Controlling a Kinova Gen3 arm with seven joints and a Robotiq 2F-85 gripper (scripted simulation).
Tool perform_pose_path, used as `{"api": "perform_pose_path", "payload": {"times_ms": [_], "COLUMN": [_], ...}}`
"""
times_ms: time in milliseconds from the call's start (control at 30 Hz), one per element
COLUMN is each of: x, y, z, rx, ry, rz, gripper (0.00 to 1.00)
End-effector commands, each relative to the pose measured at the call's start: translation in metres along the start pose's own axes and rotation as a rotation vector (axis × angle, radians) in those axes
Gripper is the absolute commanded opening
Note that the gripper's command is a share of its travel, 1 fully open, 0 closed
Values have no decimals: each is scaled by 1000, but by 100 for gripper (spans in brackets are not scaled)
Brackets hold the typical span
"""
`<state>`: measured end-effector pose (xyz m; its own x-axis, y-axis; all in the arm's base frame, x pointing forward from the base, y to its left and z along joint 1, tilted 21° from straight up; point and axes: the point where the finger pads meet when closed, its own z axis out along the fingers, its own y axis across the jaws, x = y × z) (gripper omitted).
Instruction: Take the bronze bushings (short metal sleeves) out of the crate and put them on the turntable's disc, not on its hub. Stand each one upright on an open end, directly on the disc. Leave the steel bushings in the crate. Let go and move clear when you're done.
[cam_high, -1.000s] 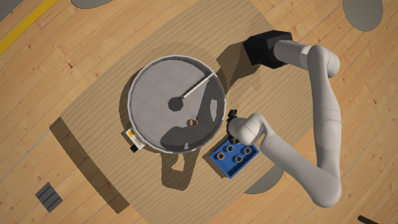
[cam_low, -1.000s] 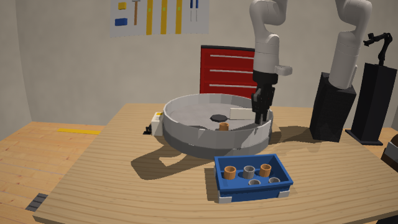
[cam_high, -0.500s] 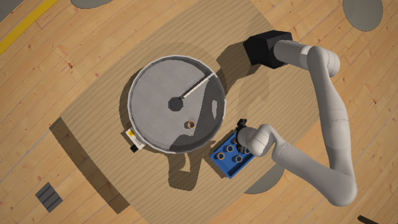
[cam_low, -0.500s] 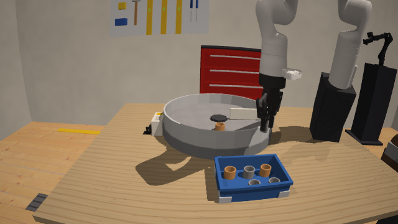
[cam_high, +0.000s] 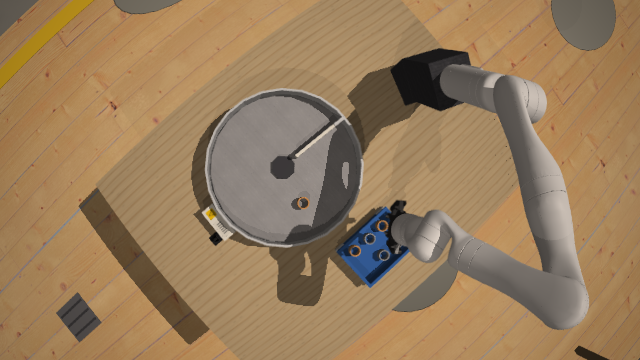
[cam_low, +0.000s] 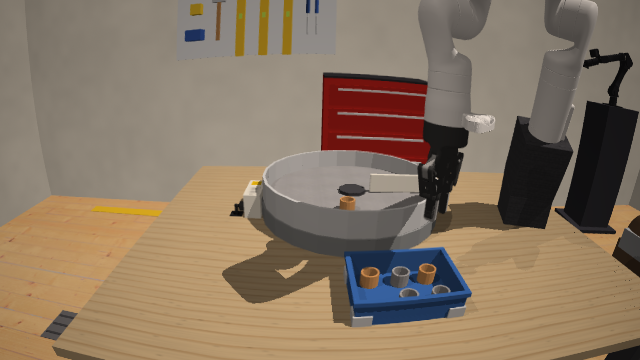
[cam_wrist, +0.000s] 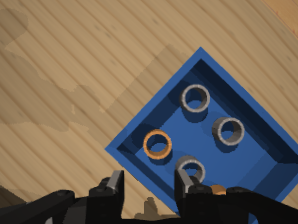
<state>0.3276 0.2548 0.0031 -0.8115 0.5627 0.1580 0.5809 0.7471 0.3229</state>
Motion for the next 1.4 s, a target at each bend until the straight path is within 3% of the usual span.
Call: {"api": "perform_pose_path", "payload": {"times_ms": [0,1367], "x": [5,10], "y": [5,9], "z": [-1,-1], "rx": [-5,-6], "ry": [2,2], "rz": [-4,6], "gripper": [39,39]}}
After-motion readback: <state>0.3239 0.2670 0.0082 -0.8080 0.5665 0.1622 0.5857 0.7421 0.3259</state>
